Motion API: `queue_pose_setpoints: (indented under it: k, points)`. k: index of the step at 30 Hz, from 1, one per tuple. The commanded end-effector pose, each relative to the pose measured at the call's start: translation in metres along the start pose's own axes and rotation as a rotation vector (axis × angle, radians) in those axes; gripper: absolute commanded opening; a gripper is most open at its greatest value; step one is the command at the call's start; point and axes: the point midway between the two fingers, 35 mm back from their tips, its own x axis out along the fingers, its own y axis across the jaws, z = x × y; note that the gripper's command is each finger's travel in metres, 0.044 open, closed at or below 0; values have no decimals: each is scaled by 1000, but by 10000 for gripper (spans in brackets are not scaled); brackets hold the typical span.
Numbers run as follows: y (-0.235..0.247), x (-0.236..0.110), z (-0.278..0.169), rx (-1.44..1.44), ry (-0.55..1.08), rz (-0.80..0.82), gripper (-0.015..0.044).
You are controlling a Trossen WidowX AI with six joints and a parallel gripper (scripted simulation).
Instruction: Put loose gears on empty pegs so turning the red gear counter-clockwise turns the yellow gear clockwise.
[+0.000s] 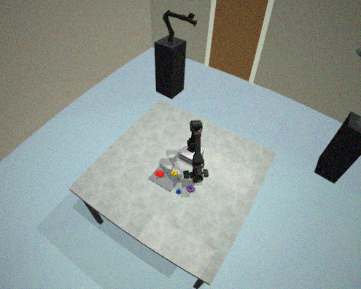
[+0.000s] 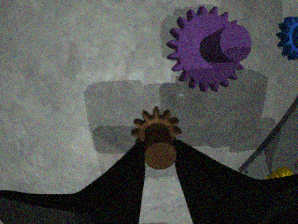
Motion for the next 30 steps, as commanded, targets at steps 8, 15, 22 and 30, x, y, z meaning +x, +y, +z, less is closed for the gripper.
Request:
queue_pose_setpoints:
  k: [8,15,22,30]
  points:
    - [0,-1,1,10,-5,4,0]
    - [0,-14,6,49,-24,20,0]
    - [-1,-30,10,43,-22,17,0]
    - [-2,-49,13,35,-19,14,0]
